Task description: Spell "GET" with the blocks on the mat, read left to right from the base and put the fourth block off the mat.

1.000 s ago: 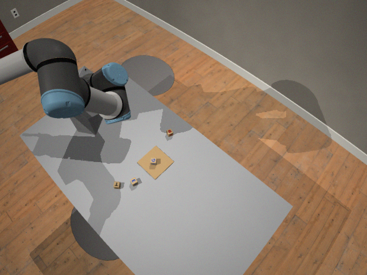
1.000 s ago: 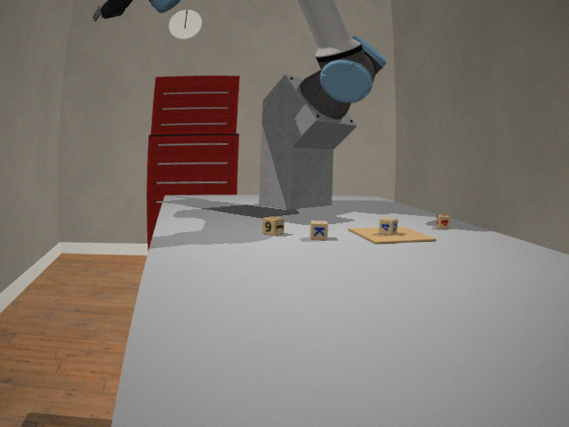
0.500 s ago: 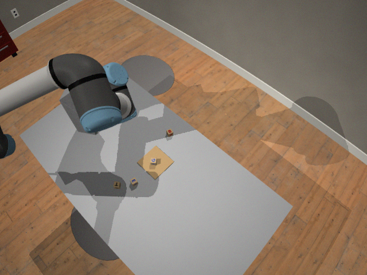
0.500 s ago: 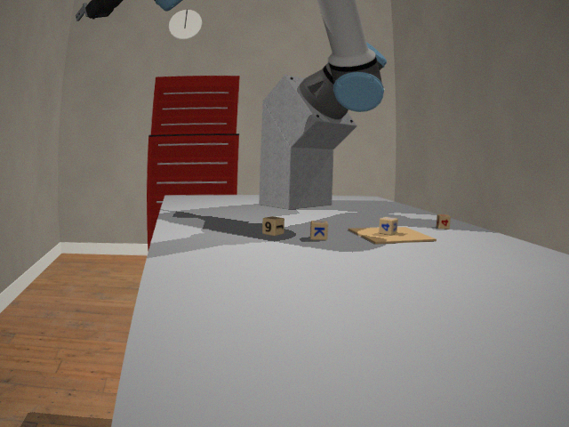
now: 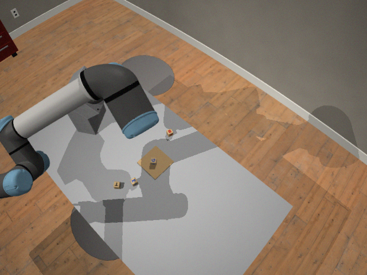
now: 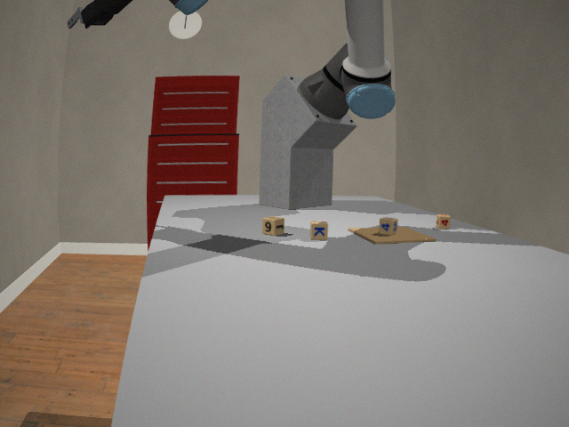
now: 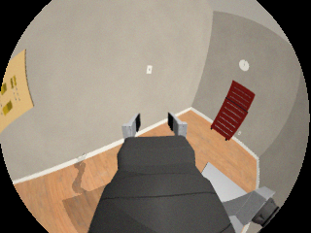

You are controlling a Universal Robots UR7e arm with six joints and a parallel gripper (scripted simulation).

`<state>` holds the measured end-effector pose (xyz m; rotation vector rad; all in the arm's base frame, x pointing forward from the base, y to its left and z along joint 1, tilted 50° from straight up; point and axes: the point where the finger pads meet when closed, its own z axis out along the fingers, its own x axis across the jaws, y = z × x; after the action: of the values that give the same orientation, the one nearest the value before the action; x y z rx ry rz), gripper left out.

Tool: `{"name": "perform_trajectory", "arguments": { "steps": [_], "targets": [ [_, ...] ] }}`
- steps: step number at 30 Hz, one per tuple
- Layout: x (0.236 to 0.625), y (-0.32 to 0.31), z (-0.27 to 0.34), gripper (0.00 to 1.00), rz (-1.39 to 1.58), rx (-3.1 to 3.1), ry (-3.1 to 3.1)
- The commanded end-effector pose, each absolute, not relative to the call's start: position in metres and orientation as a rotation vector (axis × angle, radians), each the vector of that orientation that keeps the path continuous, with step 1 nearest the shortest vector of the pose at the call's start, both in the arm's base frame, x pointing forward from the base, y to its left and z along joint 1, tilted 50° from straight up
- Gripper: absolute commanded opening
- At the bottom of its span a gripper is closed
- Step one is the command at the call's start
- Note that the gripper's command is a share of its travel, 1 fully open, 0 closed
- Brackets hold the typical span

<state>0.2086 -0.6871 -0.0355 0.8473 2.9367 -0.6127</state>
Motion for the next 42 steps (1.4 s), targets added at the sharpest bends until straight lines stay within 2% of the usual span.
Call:
{"name": "perform_trajectory", "arguments": {
  "steps": [1,5,7,9,22,24,26,32,42],
  "targets": [
    [0.28,-0.643,-0.005,1.0,-0.587,0.854,2.862],
    [0.317,-0.615,0.011,1.0,-0.567,0.851,2.826],
    [0.317,-0.615,0.011,1.0,-0.567,0.851,2.826],
    [0.351,-0.585,0.026,1.0,-0.544,0.848,2.791],
    [0.443,-0.47,0.072,1.0,-0.44,0.839,2.69],
    [0.443,-0.47,0.072,1.0,-0.44,0.839,2.69],
    [0.465,-0.431,0.084,1.0,-0.402,0.837,2.663],
    [0.492,-0.37,0.101,1.0,-0.336,0.834,2.625],
    [0.518,-0.269,0.125,1.0,-0.22,0.832,2.575]
  ]
}}
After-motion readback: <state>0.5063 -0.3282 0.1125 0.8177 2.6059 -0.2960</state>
